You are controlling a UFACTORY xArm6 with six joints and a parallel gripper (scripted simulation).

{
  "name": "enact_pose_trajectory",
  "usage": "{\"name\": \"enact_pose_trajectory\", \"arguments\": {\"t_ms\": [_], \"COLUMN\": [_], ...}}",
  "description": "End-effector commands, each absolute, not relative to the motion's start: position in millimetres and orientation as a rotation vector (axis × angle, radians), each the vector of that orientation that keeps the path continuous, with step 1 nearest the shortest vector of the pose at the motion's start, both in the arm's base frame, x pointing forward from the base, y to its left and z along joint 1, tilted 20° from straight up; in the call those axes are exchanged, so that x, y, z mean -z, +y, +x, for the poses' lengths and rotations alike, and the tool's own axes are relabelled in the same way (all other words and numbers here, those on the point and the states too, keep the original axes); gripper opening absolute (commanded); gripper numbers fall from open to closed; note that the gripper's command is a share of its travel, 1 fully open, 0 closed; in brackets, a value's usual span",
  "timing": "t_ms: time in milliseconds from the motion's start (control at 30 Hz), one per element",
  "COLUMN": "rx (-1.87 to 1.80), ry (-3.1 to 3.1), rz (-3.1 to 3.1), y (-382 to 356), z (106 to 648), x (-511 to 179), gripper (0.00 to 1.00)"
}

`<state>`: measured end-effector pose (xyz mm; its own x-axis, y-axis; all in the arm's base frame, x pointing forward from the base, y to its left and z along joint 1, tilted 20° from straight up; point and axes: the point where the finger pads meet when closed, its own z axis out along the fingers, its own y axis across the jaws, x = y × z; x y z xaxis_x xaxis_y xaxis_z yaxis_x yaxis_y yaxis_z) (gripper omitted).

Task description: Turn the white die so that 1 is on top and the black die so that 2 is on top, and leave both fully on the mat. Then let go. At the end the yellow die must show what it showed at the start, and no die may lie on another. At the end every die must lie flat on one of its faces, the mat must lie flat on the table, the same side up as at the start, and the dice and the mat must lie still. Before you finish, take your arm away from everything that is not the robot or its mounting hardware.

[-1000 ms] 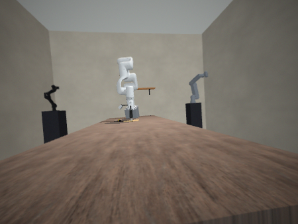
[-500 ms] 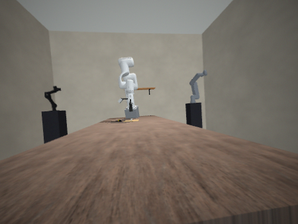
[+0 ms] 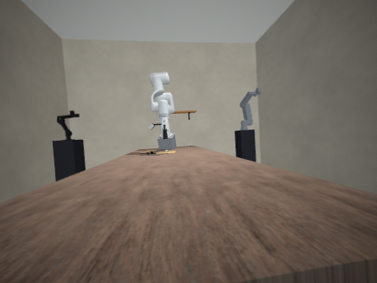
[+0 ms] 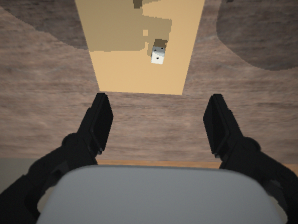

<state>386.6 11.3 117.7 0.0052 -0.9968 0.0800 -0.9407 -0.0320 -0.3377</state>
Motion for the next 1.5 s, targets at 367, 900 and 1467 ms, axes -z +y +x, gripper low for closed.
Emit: {"name": "enact_pose_trajectory", "arguments": {"t_ms": [367,900,1467], "rx": [0.452,0.499,0.538], "ry": [1.997,1.563,0.944], "rz": [-2.135,-2.537,-2.905], "y": [9,-11,-36], "z": [388,394,399], "x": [-119,-117,-115], "gripper": [1.00,1.00,1.00]}}
